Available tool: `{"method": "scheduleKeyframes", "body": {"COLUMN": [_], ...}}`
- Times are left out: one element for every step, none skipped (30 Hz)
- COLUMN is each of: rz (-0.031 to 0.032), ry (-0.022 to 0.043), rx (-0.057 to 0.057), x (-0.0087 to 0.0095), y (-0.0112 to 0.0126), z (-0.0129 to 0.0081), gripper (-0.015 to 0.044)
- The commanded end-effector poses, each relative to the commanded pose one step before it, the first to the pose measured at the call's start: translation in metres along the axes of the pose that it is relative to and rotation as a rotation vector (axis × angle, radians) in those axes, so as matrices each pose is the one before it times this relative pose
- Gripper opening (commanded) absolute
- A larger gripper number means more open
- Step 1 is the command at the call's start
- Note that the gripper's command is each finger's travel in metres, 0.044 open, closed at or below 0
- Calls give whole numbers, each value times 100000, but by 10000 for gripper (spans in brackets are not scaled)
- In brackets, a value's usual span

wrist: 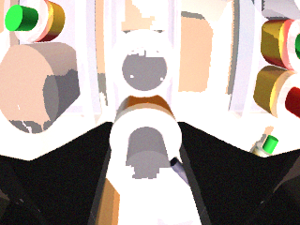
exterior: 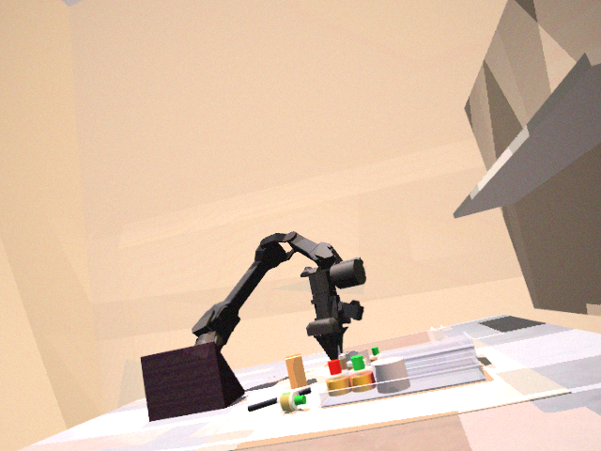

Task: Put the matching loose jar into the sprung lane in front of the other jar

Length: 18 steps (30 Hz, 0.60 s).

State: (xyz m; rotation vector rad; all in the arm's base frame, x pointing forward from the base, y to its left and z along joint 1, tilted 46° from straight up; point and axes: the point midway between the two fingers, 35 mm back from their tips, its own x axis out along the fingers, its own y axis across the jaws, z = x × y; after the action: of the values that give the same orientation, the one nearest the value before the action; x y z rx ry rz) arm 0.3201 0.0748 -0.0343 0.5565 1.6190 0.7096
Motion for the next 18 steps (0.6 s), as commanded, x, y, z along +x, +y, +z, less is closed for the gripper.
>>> {"method": "scheduleKeyframes", "body": {"rz": [87,0,0,0,0,0,0,0,0,0,0,0,0,0,0,0,0,0], "ry": [-2676,-2,-2,-2,-2,-2,-2,-2,-2,-2,-2,-2,-2,-2,-2,-2,-2,-2], "rx": [-1858,-2,-2,-2,-2,-2,-2,-2,-2,-2,-2,-2,-2,-2,-2,-2,-2,-2], "x": [-523,-13,-13,-13,-13,-13,-13,-13,-13,-14,-14,-14,-14,-14,-14,-14,-14,-14], "y": [255,5,5,5,5,5,5,5,5,5,5,5,5,5,5,5,5,5], "z": [1152,47,47,47,47,47,47,47,46,46,46,46,46,46,46,46,46,46], "gripper": [0,0,0,0,0,0,0,0,0,0,0,0,0,0,0,0,0,0]}}
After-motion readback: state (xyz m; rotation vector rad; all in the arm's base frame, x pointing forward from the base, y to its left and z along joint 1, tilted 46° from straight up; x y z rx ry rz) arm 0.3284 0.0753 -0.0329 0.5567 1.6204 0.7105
